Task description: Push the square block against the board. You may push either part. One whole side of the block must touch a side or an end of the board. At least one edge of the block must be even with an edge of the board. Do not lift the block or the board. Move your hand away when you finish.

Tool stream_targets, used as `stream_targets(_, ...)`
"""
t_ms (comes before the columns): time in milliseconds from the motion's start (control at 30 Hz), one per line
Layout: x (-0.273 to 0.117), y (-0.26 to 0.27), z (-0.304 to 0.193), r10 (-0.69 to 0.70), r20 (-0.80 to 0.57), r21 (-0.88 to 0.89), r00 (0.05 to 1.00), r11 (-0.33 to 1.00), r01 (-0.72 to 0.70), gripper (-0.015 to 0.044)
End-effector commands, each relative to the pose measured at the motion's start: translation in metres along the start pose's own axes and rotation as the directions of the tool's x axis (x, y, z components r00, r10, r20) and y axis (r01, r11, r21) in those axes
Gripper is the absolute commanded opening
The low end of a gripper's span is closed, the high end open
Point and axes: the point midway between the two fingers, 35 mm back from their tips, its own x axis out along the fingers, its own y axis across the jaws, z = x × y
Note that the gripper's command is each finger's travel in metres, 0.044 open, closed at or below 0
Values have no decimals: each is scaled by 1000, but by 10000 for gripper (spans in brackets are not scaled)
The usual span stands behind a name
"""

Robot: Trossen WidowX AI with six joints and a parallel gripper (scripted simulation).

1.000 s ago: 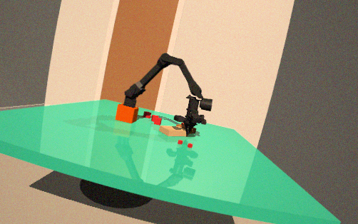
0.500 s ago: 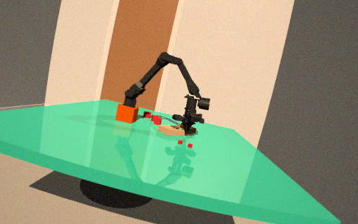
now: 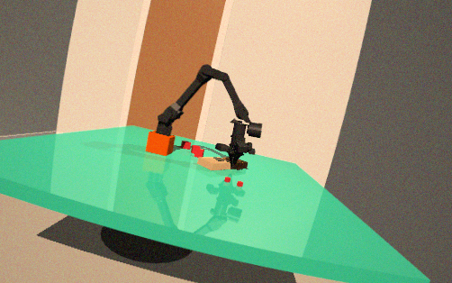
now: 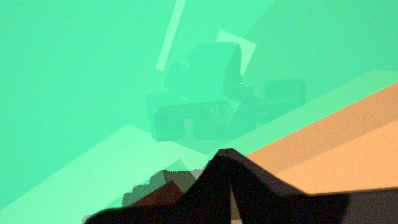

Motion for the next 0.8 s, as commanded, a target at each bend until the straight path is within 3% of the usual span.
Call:
stream_targets(0, 9, -9, -16, -30, -32, -2, 999, 1000, 30, 0)
stream_targets(767, 9, -2, 16, -30, -29, -2, 999, 1000, 29, 0)
